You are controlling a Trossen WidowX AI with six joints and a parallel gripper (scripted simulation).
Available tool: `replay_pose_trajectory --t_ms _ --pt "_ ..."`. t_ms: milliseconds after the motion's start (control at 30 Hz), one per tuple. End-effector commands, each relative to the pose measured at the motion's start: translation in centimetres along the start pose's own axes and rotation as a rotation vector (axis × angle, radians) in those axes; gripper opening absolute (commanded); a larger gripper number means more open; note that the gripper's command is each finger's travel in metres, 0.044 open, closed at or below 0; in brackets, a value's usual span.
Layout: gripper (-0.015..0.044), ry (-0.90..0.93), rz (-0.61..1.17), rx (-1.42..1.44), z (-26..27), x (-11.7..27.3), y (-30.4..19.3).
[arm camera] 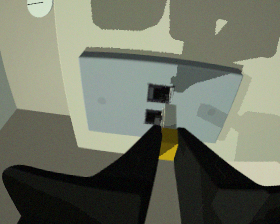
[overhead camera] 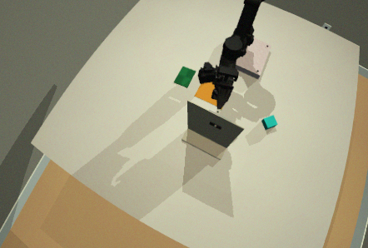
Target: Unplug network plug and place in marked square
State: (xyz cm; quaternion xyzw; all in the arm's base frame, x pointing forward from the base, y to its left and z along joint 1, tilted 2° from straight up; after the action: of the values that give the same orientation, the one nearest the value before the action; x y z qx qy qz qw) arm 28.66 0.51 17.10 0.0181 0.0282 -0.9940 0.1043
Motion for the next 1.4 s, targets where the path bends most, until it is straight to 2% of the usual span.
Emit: replay_pose_trajectory --t_ms 0,1367 --pt "0.0 0.002 0.002 -0.004 0.1 0.4 -0.1" --pt "0.0 0.001 0.002 -0.005 0.0 2.5 -0.5"
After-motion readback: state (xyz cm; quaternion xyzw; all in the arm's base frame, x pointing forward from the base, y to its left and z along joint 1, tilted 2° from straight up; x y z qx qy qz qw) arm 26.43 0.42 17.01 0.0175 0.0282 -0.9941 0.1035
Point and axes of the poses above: the point midway between the two fingers, 35 mm back from their tips, its own x axis back along the fingers, its own z axis across the jaws, y = z × x, the point moved 8 cm from there along x, back along the fingers, and after that the axes turned 3 degrees about -x, right-handed, at the moved point
